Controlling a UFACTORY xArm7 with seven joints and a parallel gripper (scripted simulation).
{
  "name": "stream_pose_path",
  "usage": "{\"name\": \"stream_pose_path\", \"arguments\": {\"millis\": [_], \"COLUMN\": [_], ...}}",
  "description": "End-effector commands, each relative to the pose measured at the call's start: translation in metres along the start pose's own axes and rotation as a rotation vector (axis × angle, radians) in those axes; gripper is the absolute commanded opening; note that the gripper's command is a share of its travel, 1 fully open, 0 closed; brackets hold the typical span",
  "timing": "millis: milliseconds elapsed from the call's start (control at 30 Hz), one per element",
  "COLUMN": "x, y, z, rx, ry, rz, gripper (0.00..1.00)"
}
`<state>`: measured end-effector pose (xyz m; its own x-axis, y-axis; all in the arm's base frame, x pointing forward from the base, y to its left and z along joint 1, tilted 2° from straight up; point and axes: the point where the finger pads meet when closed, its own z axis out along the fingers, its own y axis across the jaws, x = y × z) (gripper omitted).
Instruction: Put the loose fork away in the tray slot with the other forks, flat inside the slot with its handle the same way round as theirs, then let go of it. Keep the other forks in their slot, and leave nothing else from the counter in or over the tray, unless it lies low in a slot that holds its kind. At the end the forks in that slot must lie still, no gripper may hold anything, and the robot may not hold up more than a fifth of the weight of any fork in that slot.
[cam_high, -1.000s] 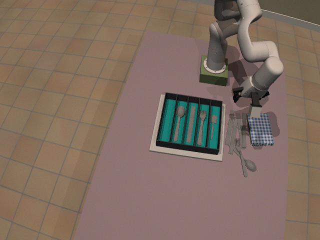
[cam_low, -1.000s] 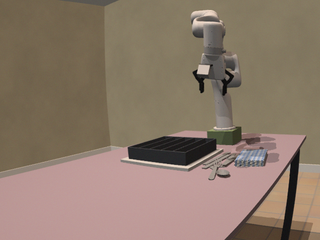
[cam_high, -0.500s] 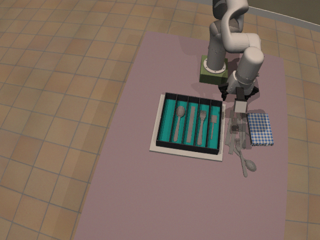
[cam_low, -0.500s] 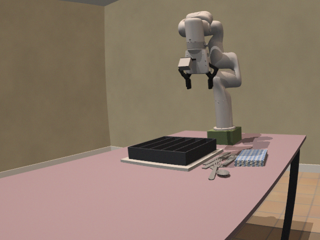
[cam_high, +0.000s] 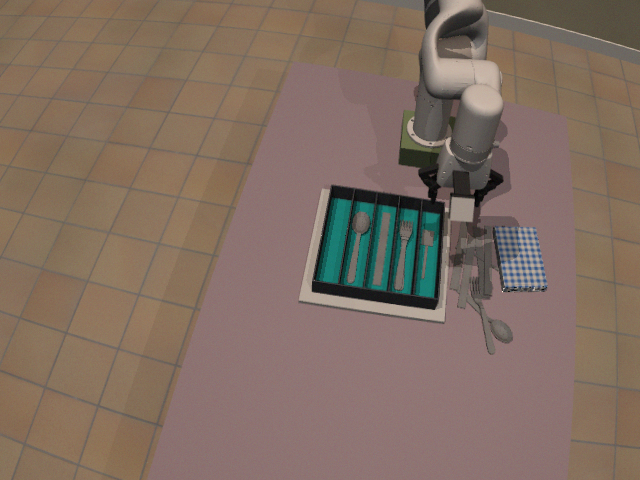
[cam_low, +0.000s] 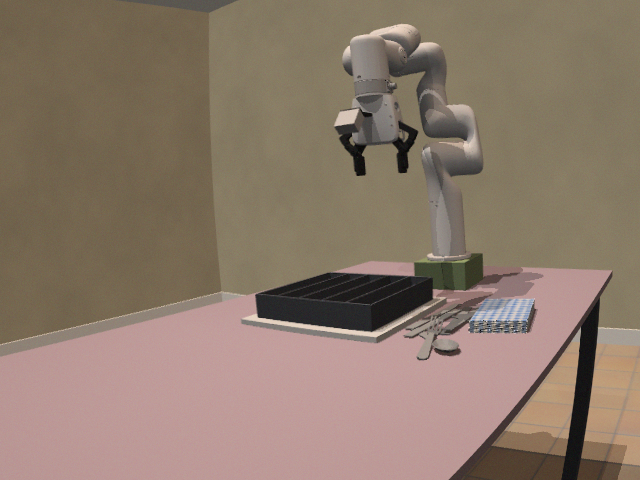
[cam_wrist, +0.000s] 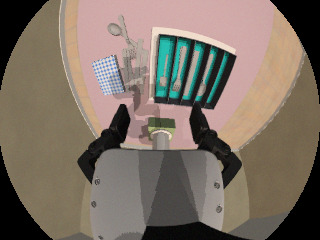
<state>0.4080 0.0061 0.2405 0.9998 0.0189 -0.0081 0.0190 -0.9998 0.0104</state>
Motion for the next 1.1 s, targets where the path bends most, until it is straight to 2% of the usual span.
{"name": "stream_pose_path", "arguments": {"millis": [0, 33, 100, 600, 667, 1067], "x": [0.002, 0.002, 0.034, 0.034, 0.060, 0.060], "y": [0.001, 0.001, -0.020, -0.020, -0.042, -0.042], "z": [-0.002, -0.002, 0.027, 0.027, 0.056, 0.056], "rx": [0.003, 0.003, -0.018, -0.018, -0.028, -0.028], "ry": [0.007, 0.007, 0.005, 0.005, 0.004, 0.004], "rz": [0.001, 0.001, -0.065, -0.065, -0.126, -0.126], "gripper": [1.00, 1.00, 1.00, 1.00, 1.00, 1.00]}}
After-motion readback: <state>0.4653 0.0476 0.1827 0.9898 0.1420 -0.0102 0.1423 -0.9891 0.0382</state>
